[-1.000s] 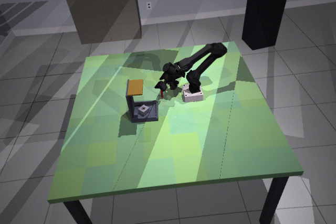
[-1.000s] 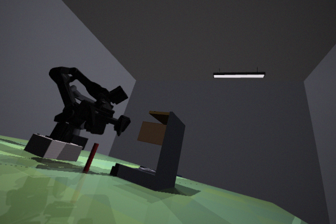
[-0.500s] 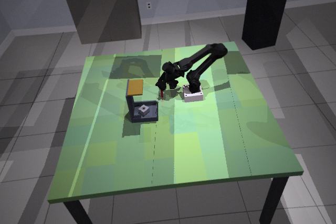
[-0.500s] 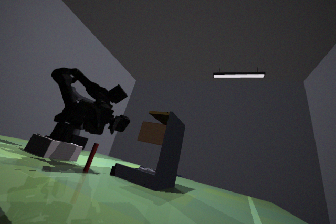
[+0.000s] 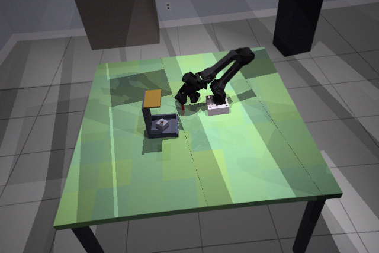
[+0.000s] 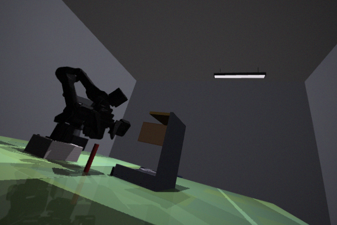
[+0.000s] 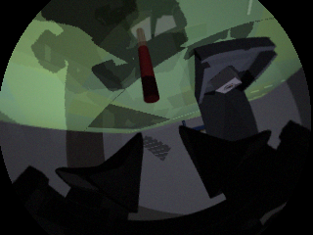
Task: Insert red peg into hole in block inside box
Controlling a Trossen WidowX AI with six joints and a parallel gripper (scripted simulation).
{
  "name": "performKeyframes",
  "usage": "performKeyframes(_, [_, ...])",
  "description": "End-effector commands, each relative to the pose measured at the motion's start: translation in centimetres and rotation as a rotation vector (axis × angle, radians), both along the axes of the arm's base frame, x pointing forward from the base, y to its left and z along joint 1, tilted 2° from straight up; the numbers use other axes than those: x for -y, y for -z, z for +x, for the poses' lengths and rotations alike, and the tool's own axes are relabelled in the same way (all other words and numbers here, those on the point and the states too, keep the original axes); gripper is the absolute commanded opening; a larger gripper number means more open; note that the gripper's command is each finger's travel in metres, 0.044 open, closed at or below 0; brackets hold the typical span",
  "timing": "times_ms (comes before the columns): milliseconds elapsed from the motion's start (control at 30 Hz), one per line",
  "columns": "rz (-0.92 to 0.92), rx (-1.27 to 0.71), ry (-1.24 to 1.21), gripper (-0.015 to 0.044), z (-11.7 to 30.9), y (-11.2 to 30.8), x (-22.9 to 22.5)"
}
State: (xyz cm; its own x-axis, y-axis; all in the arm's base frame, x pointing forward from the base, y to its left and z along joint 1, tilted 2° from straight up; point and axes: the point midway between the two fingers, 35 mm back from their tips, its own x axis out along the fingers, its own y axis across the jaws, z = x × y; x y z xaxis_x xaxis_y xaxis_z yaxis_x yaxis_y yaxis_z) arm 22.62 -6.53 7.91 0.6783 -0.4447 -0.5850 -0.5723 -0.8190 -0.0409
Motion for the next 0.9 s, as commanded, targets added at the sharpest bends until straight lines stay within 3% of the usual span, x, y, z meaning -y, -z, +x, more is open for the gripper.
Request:
performKeyframes(0, [0.000, -0.011, -0.005, 0.0220, 0.1, 0.9, -0.1])
performKeyframes(867, [0.000, -0.011, -0.005, 0.0220, -0.1, 5.1, -0.1])
